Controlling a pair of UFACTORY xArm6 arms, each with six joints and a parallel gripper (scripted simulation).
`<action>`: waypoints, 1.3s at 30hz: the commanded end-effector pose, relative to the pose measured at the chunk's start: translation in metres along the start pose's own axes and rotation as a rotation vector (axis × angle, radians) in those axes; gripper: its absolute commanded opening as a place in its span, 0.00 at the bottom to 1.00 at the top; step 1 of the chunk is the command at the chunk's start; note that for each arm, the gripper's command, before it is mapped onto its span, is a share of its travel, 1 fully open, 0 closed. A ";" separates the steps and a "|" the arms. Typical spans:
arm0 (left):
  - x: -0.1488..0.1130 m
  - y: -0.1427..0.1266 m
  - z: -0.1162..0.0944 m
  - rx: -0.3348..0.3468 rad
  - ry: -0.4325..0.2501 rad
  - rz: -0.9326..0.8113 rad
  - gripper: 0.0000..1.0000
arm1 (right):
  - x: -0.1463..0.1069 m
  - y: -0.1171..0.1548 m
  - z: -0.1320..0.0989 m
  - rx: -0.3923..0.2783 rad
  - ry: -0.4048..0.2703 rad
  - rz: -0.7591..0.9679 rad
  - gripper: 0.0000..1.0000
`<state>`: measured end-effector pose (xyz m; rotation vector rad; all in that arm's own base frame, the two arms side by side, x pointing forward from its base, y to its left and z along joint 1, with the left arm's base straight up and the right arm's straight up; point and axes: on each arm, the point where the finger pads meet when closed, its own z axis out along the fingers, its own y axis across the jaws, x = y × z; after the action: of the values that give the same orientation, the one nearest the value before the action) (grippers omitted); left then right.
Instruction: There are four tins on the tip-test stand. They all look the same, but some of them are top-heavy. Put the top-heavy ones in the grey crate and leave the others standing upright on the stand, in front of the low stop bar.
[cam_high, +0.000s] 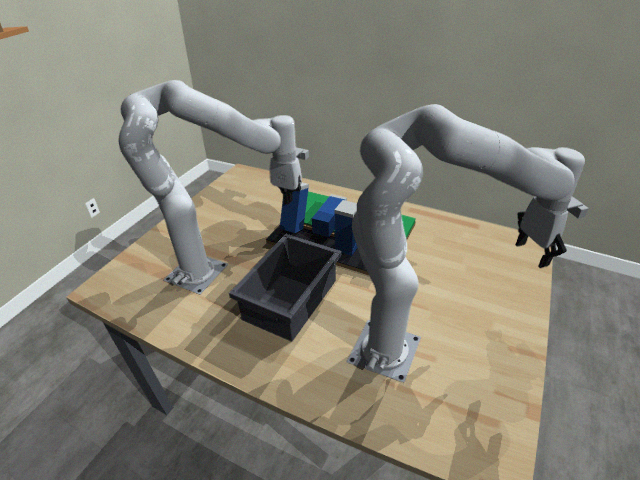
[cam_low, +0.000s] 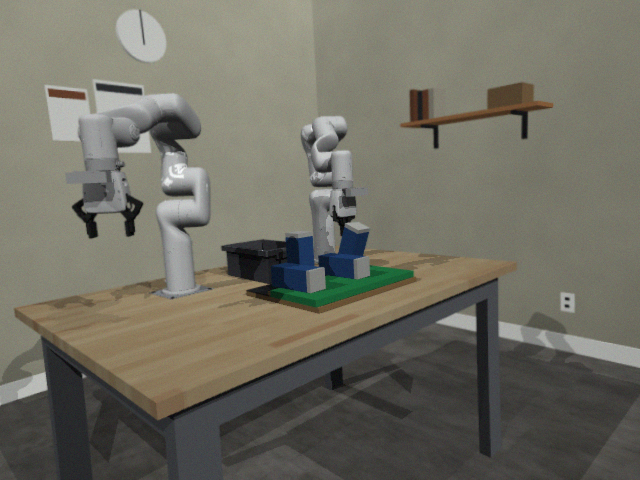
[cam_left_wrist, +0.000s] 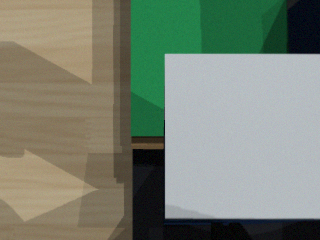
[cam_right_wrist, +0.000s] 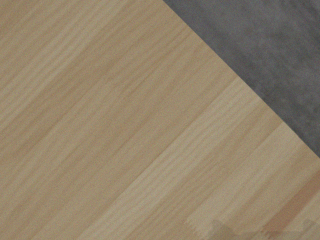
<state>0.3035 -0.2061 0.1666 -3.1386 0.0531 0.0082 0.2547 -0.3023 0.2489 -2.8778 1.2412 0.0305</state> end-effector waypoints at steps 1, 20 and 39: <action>0.001 0.001 -0.002 -0.002 0.004 0.000 0.00 | 0.001 0.000 -0.002 0.000 0.004 0.000 1.00; -0.007 0.001 -0.002 -0.002 0.004 0.001 0.00 | 0.001 0.000 -0.002 0.000 0.004 0.000 1.00; -0.015 0.000 -0.002 -0.002 0.004 0.000 0.00 | 0.001 0.000 -0.002 0.000 0.004 0.000 1.00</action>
<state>0.2874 -0.2052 0.1666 -3.1385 0.0530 0.0081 0.2547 -0.3023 0.2489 -2.8778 1.2412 0.0305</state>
